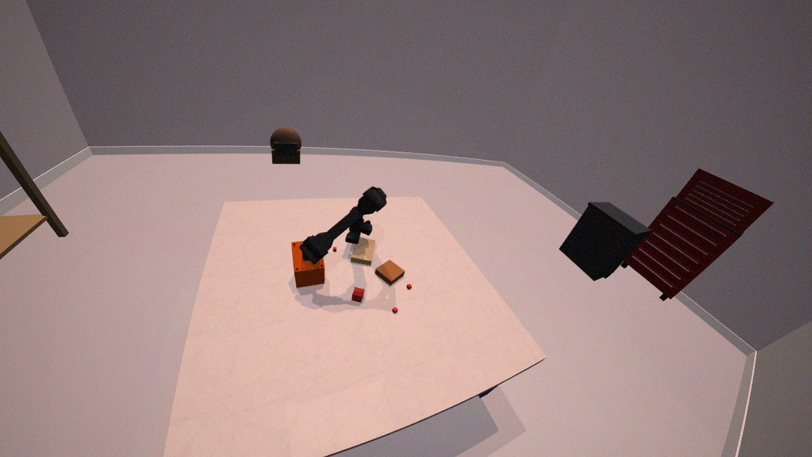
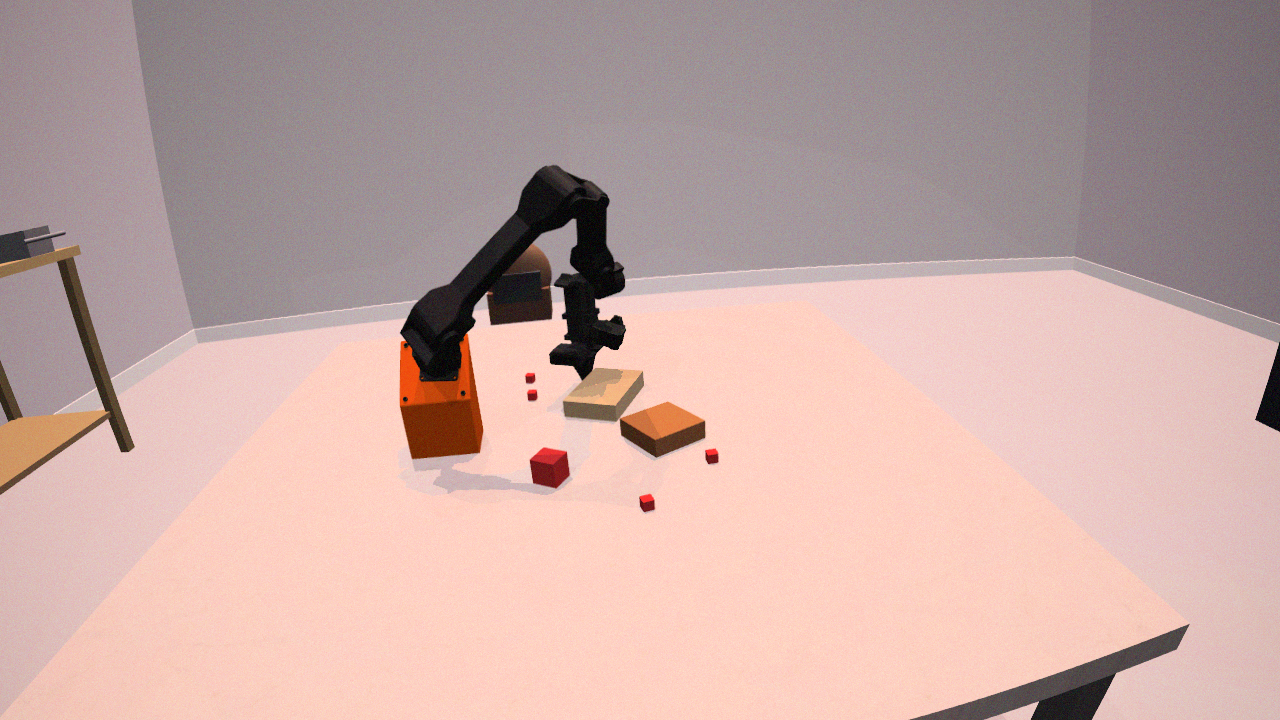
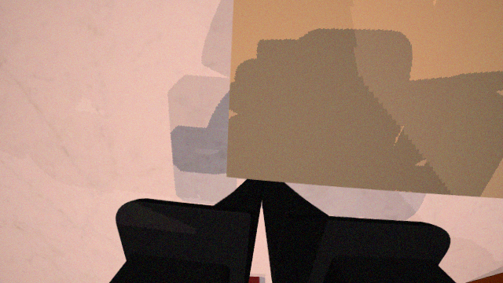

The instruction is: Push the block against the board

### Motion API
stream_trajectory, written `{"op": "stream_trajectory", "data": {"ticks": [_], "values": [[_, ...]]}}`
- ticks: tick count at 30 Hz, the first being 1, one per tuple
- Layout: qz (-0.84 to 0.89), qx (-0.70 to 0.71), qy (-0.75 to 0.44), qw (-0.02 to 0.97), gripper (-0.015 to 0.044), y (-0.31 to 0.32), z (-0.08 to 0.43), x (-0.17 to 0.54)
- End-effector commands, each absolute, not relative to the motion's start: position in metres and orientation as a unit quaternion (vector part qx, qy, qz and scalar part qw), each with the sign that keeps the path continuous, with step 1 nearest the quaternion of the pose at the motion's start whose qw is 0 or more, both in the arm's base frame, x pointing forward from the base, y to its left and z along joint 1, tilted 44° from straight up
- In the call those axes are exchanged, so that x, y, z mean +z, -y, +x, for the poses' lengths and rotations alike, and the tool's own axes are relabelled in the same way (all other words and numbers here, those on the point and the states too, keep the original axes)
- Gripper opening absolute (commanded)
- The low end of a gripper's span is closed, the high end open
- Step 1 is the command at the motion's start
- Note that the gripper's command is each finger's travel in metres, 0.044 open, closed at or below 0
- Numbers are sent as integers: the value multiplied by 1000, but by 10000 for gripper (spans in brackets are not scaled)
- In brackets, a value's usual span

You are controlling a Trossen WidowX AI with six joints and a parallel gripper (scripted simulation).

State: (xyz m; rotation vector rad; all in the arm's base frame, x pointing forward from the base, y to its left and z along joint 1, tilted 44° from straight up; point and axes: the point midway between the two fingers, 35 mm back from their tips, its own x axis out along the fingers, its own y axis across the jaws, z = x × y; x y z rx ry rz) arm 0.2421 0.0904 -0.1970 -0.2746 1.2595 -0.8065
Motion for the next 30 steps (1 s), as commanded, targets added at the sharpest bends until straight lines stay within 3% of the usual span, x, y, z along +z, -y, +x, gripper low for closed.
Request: {"op": "stream_trajectory", "data": {"ticks": [1,30], "values": [[-126,-365,-569,726,0,-90,250,-194],[-126,-365,-568,727,0,-78,291,-179]]}}
